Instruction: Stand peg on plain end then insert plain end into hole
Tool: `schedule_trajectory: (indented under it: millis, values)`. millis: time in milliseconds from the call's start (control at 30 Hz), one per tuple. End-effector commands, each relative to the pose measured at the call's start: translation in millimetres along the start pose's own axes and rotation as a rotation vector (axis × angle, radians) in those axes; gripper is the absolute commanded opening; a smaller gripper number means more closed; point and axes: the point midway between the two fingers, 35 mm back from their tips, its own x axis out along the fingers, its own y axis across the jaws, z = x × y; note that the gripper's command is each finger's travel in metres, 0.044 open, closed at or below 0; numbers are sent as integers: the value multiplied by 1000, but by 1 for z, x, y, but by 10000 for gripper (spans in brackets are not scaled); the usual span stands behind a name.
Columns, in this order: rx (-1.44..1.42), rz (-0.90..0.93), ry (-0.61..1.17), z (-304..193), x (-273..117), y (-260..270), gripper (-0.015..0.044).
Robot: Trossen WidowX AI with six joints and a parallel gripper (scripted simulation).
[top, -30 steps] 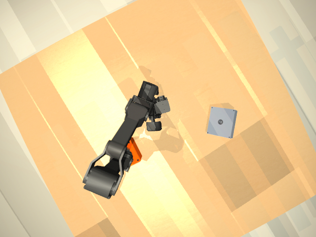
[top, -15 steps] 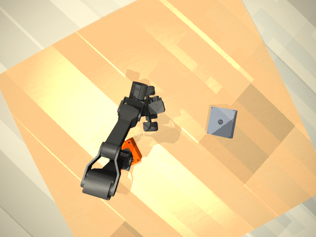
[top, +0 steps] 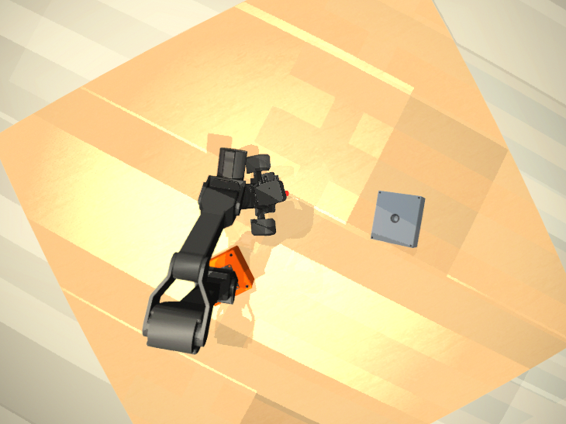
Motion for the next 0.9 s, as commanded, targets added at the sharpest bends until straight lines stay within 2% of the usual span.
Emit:
schedule_trajectory:
  millis: [0,867]
  values:
    - [2,-5,-29,-2,-1,-2,49]
    - [2,-5,-252,-15,-13,-3,49]
